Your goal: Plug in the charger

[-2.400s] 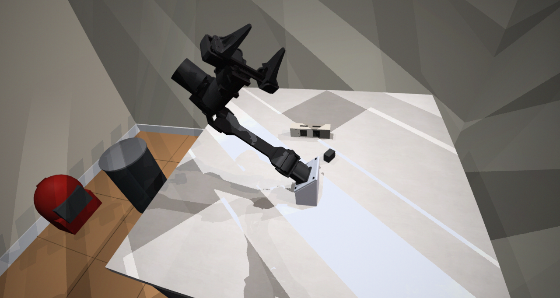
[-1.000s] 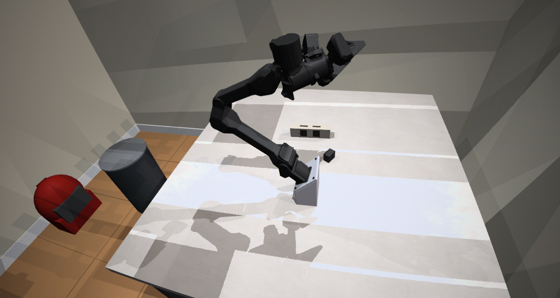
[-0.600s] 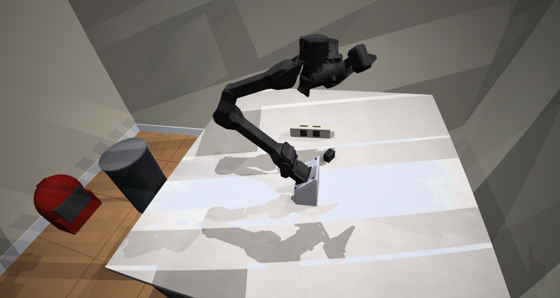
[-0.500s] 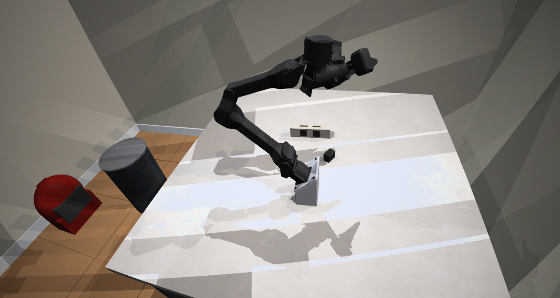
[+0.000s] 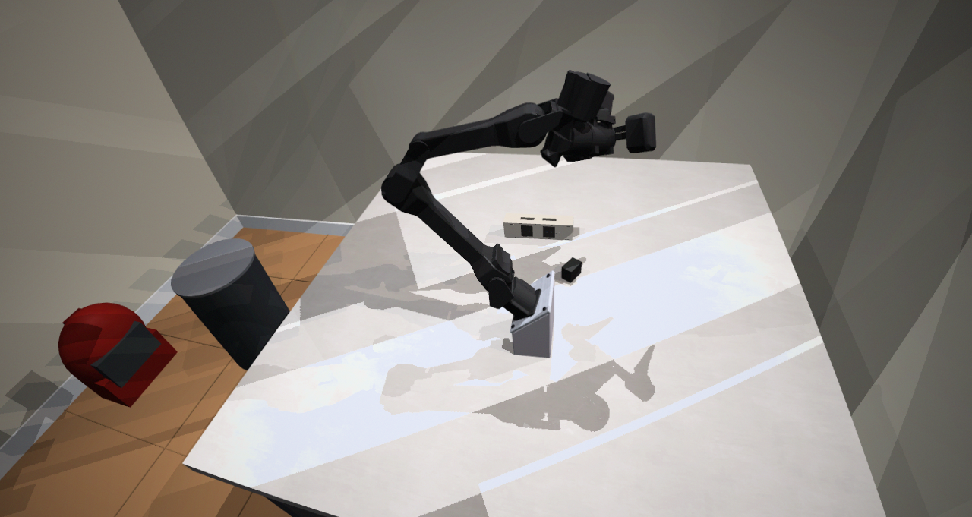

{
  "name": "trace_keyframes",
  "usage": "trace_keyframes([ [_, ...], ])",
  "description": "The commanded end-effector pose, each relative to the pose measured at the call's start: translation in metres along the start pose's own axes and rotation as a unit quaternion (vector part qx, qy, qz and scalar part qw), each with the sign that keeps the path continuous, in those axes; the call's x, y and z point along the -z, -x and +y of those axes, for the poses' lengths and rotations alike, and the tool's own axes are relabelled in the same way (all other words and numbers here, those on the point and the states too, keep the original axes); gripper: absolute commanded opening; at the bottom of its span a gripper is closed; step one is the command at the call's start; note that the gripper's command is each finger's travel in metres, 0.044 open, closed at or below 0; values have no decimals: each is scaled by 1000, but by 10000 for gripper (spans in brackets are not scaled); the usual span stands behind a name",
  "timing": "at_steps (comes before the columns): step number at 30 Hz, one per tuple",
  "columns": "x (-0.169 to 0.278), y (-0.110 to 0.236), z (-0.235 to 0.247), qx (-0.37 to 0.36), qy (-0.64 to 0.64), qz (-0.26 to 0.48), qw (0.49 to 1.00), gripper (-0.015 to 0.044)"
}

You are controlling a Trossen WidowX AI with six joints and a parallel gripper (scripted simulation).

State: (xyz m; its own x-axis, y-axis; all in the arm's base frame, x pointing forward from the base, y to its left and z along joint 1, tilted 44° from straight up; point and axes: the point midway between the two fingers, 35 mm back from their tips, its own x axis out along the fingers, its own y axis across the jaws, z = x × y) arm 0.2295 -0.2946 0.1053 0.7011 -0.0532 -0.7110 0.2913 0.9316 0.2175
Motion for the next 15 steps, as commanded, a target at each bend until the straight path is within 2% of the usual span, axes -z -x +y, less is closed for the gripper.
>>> trace_keyframes([
  [1,15,-23,17,-31,-24,37,999,440],
  [15,57,-73,75,-114,-63,154,979,440],
])
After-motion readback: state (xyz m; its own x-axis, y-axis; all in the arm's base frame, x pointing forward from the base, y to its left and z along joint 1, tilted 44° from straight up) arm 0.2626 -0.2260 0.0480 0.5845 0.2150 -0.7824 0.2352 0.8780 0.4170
